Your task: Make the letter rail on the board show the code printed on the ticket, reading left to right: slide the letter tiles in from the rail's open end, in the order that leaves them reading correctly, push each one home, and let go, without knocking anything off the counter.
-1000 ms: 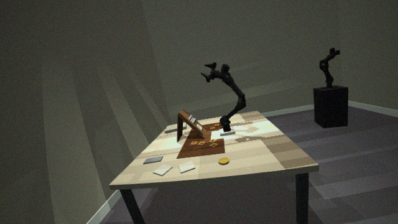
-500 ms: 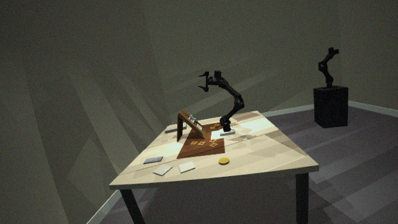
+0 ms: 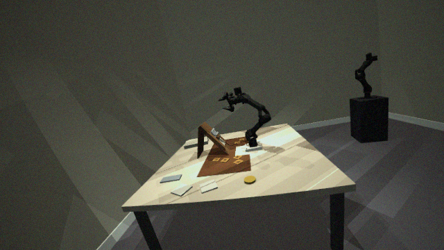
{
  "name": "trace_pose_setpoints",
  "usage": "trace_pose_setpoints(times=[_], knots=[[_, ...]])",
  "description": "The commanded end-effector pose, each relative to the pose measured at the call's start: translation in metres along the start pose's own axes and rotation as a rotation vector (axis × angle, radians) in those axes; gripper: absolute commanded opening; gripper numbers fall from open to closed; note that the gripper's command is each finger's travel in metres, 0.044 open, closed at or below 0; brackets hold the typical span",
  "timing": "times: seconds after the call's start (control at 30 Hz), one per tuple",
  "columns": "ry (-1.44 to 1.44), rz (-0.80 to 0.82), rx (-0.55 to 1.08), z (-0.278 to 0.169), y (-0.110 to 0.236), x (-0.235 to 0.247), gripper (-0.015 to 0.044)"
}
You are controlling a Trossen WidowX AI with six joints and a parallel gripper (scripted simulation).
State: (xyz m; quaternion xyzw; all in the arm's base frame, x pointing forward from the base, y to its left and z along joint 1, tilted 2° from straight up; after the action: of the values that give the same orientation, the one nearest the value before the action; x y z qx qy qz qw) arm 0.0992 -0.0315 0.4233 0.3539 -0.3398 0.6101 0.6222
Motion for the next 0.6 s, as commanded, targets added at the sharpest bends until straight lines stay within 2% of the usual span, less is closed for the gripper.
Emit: trace_pose_setpoints(times=[0.0, 0.3, 0.57], knots=[[0.279, -0.128, 0.133, -0.012, -0.019, -0.057, 0.044], [0.562, -0.179, 0.295, -0.031, -0.025, -0.111, 0.044], [0.79, -0.157, 0.445, -0.053, -0.023, -0.156, 0.044]])
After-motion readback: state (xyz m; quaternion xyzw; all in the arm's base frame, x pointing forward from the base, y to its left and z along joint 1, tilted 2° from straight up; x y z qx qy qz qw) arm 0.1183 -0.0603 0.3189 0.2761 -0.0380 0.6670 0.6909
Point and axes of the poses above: the point midway between the two fingers, 35 mm back from their tips, its own y axis back along the fingers, its own x axis across the jaws, z = x × y, the point moved 9 cm from there along y, back along the fingers
